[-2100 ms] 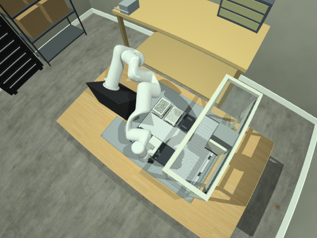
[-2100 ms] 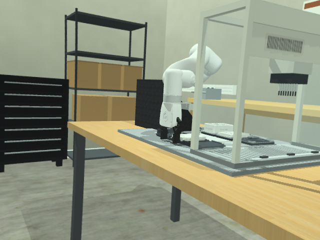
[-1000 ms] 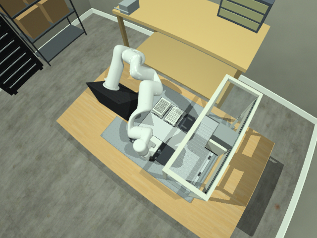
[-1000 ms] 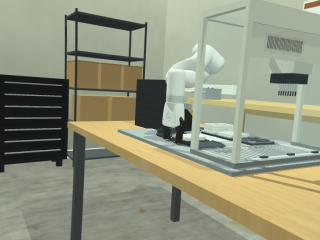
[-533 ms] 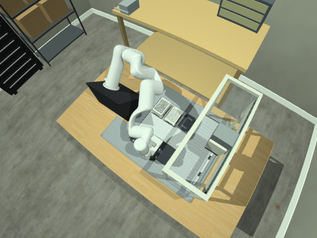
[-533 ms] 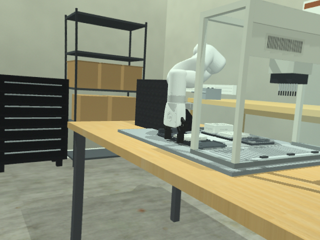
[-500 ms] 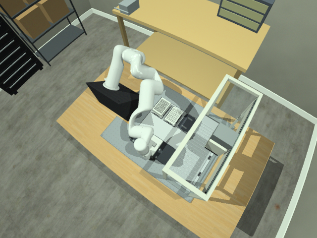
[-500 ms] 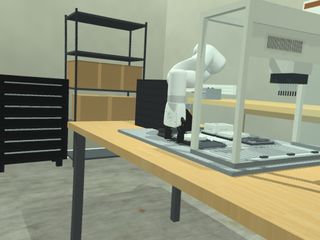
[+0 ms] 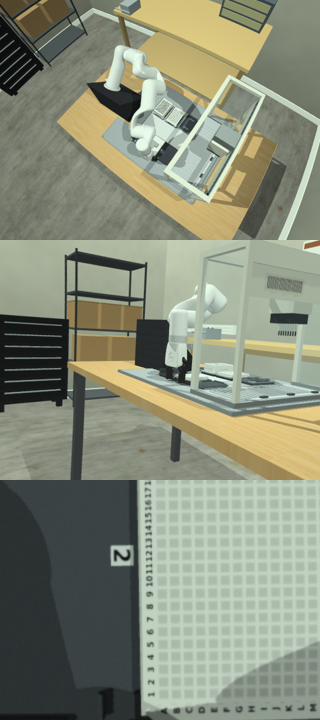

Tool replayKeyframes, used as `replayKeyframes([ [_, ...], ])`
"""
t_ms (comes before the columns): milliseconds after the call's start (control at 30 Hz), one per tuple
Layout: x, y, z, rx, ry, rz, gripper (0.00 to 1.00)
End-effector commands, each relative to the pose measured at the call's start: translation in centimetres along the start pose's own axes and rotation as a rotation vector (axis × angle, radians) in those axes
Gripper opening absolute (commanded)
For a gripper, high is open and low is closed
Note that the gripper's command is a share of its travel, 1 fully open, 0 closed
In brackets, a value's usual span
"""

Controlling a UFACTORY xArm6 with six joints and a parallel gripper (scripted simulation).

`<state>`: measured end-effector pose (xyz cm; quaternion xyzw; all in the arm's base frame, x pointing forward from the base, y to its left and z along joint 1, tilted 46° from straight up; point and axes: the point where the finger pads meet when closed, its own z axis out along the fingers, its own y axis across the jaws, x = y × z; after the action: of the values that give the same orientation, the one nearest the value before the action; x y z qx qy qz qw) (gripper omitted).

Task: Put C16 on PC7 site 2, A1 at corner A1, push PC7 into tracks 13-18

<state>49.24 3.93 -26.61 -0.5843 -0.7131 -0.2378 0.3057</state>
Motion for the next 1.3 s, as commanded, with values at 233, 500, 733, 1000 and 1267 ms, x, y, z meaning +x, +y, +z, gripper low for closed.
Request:
replayKeyframes([
  [233, 0.55, 0.18, -0.22, -0.004, -0.002, -0.001, 1.0],
  [500, 0.85, 0.18, -0.22, -0.004, -0.002, -0.001, 1.0],
  [733, 0.97, 0.18, -0.21, -0.004, -0.002, -0.001, 1.0],
  [1000, 0.97, 0.18, -0.22, -0.004, -0.002, -0.001, 1.0],
  [1267, 0.97, 0.18, -0.21, -0.004, -0.002, -0.001, 1.0],
])
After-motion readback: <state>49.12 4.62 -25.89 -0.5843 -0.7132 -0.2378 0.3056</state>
